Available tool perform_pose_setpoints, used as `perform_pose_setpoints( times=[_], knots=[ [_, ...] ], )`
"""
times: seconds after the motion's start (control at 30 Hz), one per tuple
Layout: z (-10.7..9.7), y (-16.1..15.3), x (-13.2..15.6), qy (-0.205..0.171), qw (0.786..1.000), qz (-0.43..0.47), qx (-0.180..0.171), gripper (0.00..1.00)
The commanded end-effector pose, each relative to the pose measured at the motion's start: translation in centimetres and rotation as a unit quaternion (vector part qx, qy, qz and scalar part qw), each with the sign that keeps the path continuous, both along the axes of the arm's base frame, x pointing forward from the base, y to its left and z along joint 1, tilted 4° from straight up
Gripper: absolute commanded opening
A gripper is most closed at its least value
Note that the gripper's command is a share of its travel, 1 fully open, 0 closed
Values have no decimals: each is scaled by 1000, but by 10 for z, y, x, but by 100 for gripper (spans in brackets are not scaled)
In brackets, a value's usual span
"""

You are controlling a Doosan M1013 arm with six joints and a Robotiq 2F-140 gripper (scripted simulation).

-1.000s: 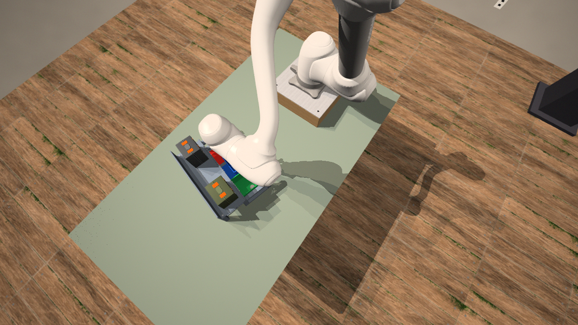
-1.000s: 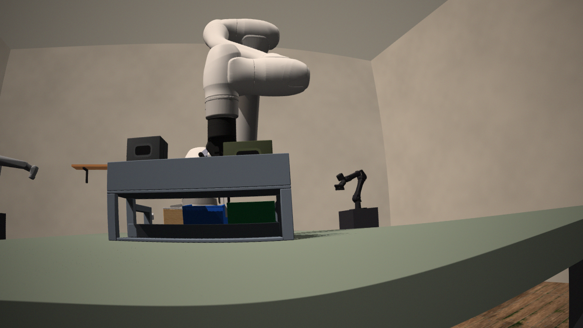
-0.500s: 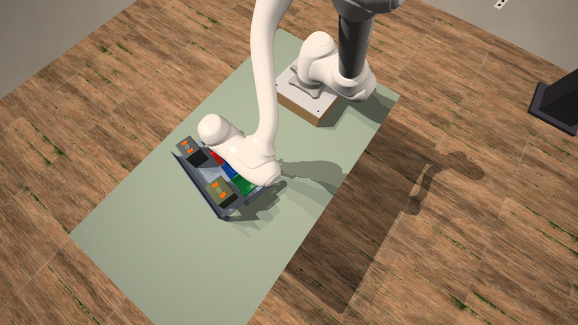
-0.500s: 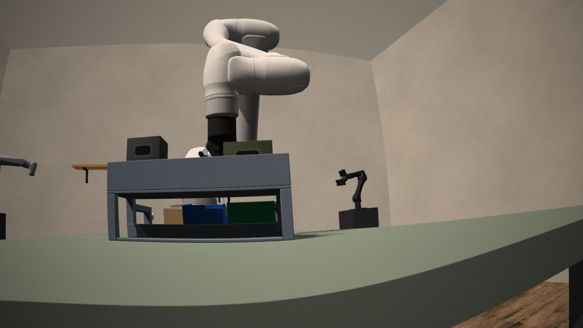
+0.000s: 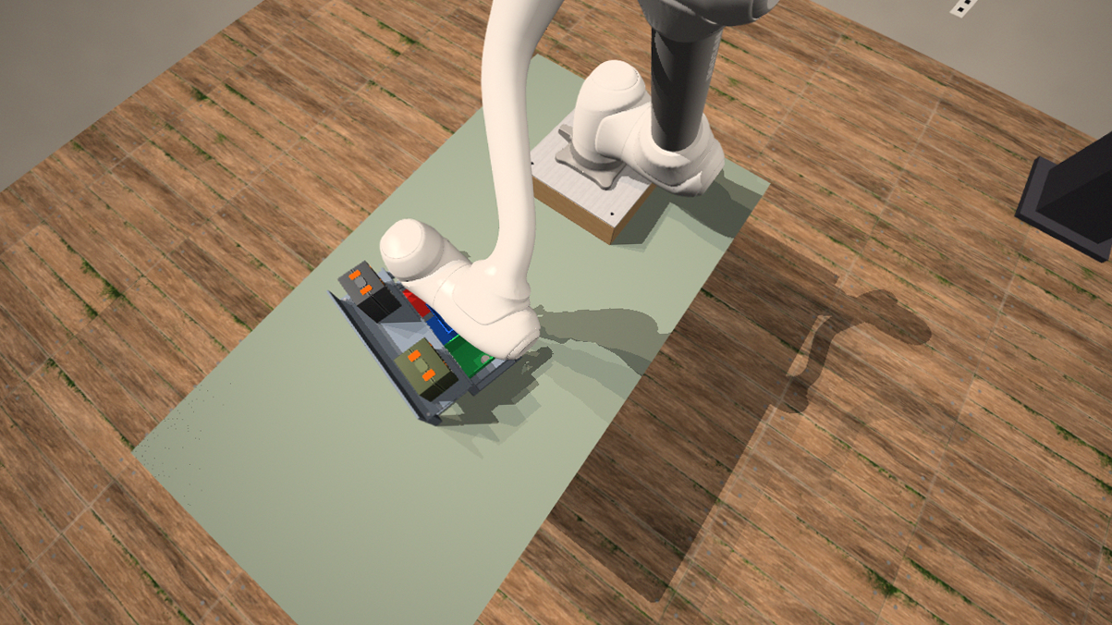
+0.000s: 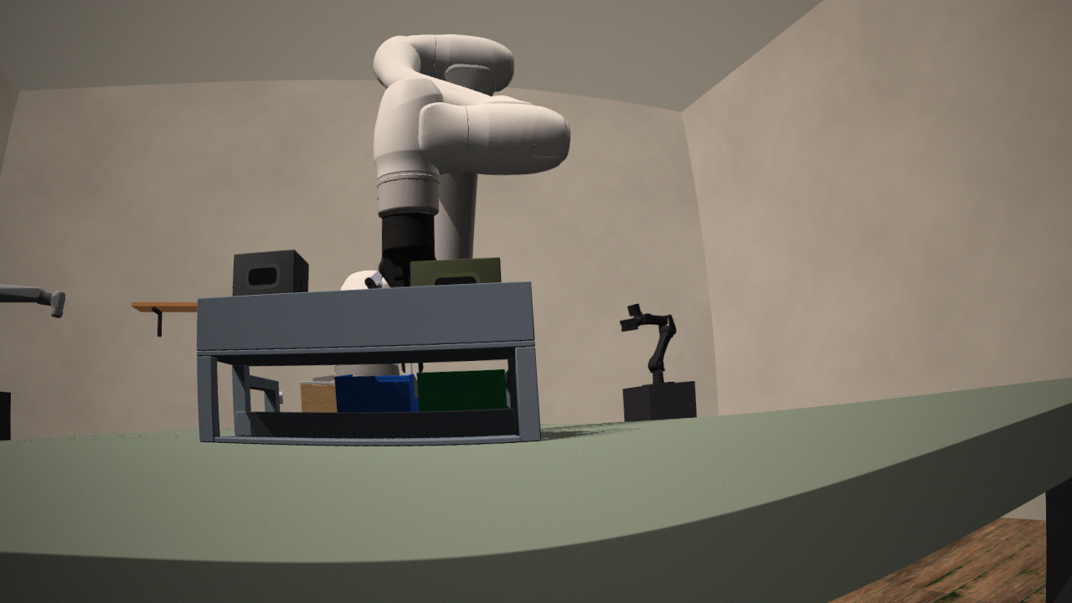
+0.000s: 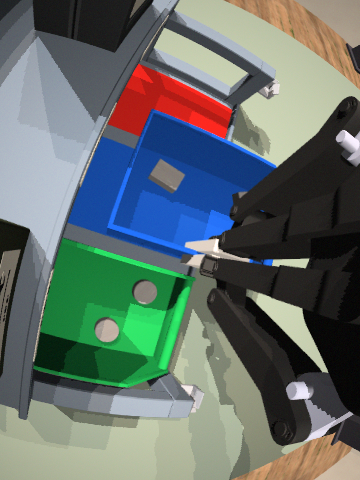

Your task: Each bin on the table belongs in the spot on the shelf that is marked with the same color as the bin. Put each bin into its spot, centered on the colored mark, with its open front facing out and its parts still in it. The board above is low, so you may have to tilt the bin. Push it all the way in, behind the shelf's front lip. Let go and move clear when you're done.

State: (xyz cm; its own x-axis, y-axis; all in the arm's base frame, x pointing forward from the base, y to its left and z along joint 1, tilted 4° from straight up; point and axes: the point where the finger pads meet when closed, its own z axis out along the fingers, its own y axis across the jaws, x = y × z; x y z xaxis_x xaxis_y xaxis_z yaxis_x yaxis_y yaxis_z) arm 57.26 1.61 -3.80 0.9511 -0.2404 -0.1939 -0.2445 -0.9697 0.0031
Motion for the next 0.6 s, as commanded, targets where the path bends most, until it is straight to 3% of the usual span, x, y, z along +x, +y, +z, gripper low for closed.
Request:
perform_pose_setpoints(
  times=[0.0,0.57],
  knots=[
    [1,-2,6,-4,1000,-1,-1,10],
    [2,-2,6,2,1000,-1,0,10]
  ],
)
